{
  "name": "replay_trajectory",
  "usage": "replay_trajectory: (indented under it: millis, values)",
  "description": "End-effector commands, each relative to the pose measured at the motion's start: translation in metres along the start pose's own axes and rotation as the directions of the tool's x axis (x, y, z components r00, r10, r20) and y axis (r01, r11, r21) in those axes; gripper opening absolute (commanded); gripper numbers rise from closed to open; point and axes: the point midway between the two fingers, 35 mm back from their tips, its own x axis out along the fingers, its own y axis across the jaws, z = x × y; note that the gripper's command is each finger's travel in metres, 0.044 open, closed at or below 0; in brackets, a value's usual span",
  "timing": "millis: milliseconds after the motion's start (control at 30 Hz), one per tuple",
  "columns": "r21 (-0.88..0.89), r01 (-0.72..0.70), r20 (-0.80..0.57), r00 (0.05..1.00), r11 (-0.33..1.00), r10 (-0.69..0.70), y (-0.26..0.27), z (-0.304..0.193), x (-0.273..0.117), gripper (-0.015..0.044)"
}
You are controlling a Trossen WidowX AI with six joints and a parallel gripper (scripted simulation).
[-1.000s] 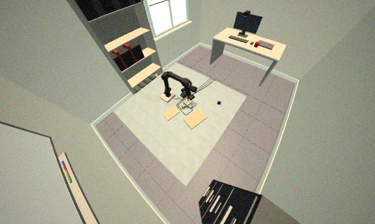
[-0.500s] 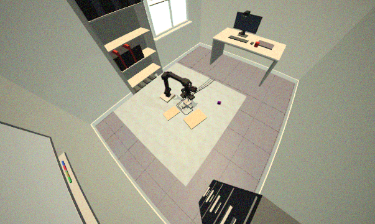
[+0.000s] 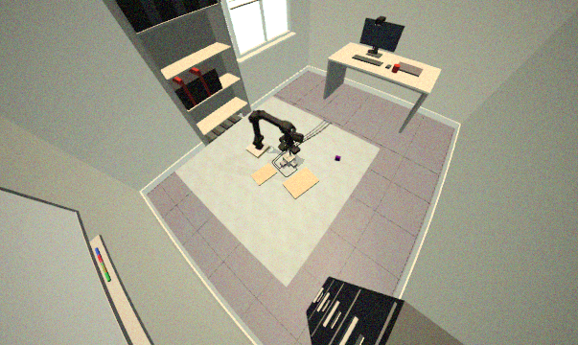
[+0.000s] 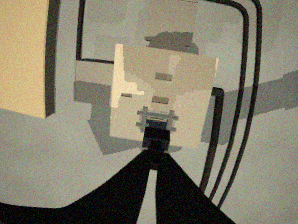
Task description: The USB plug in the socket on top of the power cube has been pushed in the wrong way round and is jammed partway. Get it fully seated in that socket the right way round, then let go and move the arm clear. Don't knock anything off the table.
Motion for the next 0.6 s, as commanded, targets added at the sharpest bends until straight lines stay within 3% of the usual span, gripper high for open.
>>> replay_trajectory:
  millis: [0,567]
  values:
    - [-0.004,0.005,-0.005,1.000,1.000,-0.005,-0.0005,-0.0005,0.0016,0.0000]
    - [-0.011,0.005,-0.011,1.000,1.000,-0.005,-0.0002,-0.0011,0.0036,0.0000]
